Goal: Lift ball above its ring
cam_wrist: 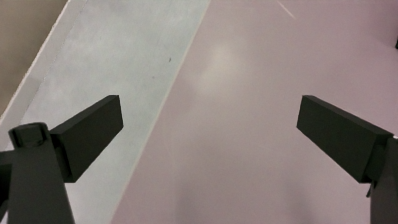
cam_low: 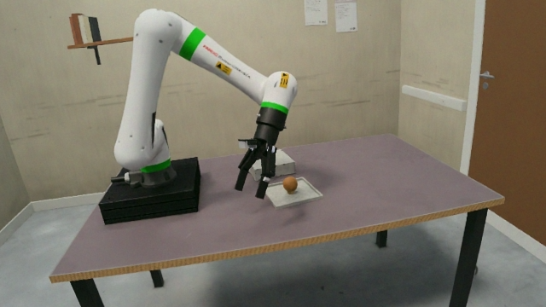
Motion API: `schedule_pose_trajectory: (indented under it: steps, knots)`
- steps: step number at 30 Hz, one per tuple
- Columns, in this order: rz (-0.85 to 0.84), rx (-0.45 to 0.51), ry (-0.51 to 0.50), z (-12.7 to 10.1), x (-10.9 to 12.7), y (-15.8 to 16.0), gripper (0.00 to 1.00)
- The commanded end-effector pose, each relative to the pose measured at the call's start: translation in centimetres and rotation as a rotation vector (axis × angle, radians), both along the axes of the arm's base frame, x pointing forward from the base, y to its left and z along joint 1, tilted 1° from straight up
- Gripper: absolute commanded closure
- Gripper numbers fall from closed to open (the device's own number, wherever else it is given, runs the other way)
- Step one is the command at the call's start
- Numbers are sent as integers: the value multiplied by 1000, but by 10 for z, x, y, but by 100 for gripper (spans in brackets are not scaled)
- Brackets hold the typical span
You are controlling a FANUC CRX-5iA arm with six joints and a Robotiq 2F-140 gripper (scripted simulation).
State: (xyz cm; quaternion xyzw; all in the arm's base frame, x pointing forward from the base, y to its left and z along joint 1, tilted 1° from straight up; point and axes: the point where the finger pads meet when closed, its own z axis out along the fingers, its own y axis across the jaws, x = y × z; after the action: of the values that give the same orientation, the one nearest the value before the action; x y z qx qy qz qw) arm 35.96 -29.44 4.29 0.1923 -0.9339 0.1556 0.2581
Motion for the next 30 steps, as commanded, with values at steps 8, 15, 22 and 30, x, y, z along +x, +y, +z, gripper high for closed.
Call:
schedule_pose_trajectory:
  steps: [8, 15, 22, 30]
  knots:
    - [348, 174, -25, 1, 45, 56, 0]
    - [489, 243, -34, 1, 62, 78, 0]
    - [729, 362, -48, 2, 92, 117, 0]
    - [945, 468, -61, 2, 119, 152, 0]
